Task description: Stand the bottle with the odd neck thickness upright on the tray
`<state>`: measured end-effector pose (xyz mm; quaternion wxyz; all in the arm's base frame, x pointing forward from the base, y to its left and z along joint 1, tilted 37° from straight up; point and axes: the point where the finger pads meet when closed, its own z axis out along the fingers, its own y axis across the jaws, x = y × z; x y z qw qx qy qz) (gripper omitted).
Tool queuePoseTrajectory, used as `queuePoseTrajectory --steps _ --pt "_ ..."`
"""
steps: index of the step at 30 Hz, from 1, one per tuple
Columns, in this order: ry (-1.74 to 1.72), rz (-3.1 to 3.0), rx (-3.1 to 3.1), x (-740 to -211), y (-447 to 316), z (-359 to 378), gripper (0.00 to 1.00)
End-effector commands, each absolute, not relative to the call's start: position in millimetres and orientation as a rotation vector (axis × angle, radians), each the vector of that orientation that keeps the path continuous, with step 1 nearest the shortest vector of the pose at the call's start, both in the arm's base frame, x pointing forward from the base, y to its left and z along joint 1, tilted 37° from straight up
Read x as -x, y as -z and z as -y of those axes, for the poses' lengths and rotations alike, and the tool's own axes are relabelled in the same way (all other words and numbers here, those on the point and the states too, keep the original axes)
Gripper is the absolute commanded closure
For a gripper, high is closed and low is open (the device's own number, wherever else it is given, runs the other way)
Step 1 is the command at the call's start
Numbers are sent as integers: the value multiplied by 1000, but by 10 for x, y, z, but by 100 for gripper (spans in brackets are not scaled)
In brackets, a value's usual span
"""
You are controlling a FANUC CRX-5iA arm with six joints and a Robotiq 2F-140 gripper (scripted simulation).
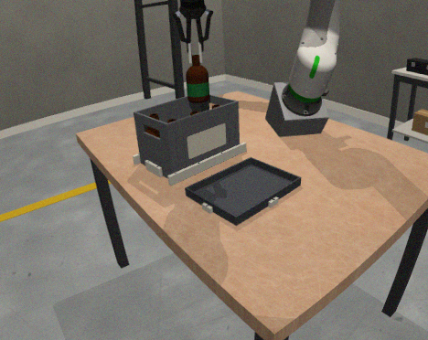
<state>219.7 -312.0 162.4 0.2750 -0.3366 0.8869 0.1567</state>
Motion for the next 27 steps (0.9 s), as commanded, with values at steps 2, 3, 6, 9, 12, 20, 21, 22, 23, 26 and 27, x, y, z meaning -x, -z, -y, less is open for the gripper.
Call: queuePoseTrajectory --steps 2,3,6,9,12,20,21,22,23,26,27 --pt "-420 -2385 905 -2187 -1643 3134 90" --pt "-420 -2385 905 -2186 -1646 3136 90" --pt "-420 -2385 905 -2182 -1653 3140 90" --pt "-420 -2385 905 -2182 -1654 3141 90" --pt "-420 -2385 905 -2181 -1656 3142 90" --pt "-420 -2385 905 -2181 -1657 3142 90" --pt "-420 -2385 905 -2181 -1657 3142 90" --pt "-420 -2385 905 -2181 -1657 3142 90" --pt "-420 -2385 905 -2181 -1657 3142 90" --pt "-420 -2385 905 -2181 -1657 3142 90" --pt "-420 -2385 905 -2181 -1657 3142 90"
